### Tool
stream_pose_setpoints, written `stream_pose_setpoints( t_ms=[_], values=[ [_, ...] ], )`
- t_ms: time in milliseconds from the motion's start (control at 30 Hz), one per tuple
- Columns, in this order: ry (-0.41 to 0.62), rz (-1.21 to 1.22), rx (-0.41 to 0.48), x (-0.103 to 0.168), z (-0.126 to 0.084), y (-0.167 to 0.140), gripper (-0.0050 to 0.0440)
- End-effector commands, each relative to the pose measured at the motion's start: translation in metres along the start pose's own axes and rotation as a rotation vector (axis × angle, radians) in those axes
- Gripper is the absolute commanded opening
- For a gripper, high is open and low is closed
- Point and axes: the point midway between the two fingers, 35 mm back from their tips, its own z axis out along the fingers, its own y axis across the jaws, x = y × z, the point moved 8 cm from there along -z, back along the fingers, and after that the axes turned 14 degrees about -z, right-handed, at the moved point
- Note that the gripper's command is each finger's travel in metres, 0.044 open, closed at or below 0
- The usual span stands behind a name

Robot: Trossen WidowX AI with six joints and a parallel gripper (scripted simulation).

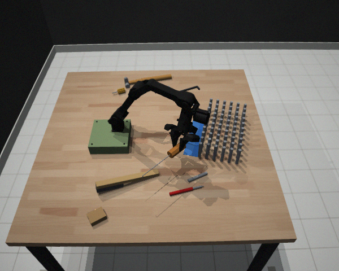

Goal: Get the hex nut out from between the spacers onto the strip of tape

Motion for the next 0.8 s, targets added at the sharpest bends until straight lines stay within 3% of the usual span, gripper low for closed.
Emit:
stream_pose_setpoints(
  t_ms=[0,200,267,767],
  values=[
    [-0.044,-0.083,0.094,-0.008,-0.034,0.013,-0.005],
    [-0.092,-0.251,0.19,-0.03,-0.062,0.035,-0.005],
    [-0.092,-0.251,0.19,-0.03,-0.062,0.035,-0.005],
    [-0.187,-0.679,0.45,-0.074,-0.117,0.103,-0.005]
  ],
)
